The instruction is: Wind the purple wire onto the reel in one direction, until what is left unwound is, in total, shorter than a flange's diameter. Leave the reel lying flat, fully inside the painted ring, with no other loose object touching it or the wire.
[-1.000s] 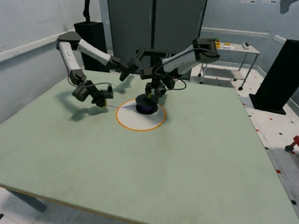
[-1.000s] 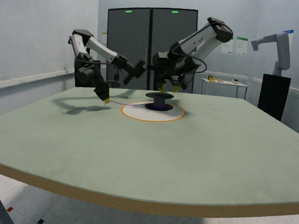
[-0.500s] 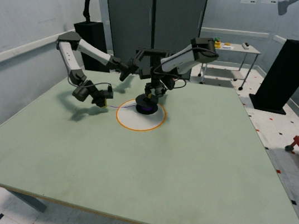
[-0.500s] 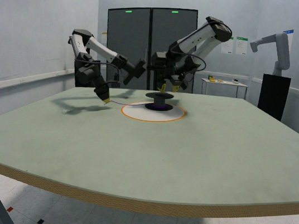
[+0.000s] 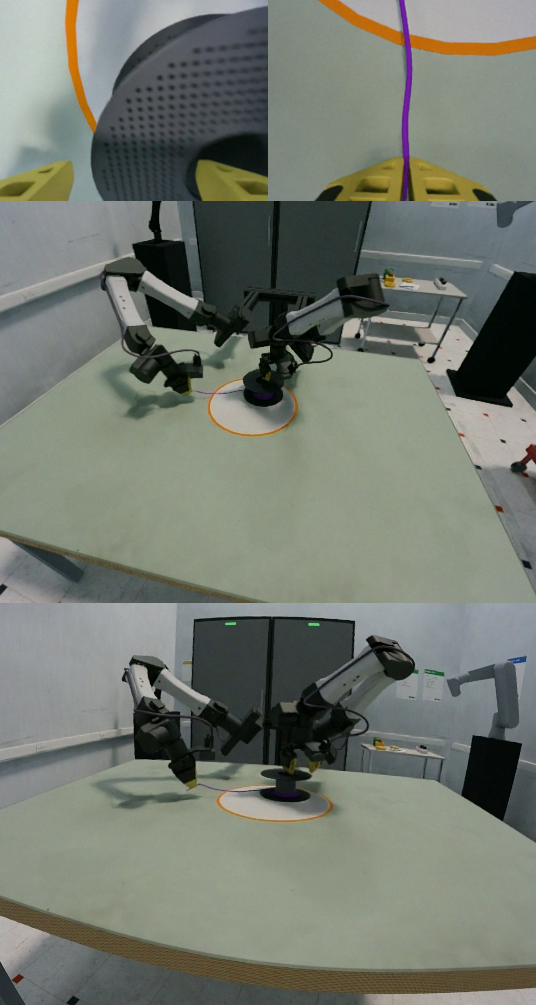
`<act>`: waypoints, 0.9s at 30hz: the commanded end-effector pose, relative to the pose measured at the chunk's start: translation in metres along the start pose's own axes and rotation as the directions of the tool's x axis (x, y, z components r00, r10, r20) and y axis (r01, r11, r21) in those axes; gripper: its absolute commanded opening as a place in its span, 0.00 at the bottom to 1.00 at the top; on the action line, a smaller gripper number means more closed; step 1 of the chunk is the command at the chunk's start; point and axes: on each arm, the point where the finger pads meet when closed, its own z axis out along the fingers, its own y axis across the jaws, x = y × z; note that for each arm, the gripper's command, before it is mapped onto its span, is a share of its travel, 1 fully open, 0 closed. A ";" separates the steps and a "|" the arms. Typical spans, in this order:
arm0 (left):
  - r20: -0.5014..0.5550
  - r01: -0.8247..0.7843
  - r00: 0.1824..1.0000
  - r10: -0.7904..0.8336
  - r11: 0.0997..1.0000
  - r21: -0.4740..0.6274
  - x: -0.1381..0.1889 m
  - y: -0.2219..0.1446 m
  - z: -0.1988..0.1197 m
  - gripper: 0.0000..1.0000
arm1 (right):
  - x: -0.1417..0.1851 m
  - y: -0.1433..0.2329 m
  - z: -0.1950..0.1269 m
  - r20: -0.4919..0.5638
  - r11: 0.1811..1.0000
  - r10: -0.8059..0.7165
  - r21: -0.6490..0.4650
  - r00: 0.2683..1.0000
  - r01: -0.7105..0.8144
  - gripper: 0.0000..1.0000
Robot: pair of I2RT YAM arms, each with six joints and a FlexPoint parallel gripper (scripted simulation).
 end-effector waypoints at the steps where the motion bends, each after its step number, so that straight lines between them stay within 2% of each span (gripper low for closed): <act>1: 0.024 -0.005 1.000 0.004 0.999 0.043 -0.004 -0.010 0.012 0.74 | 0.001 -0.005 -0.007 -0.016 0.999 -0.003 0.032 1.000 0.003 0.00; 14: 0.024 -0.005 1.000 0.004 0.999 0.043 -0.004 -0.009 0.009 0.74 | 0.002 -0.006 -0.008 -0.016 0.999 -0.003 0.032 1.000 0.003 0.00; 27: 0.024 -0.005 1.000 0.004 0.999 0.043 -0.004 -0.009 0.009 0.56 | 0.009 -0.007 -0.012 -0.028 0.999 0.008 0.033 1.000 -0.007 0.00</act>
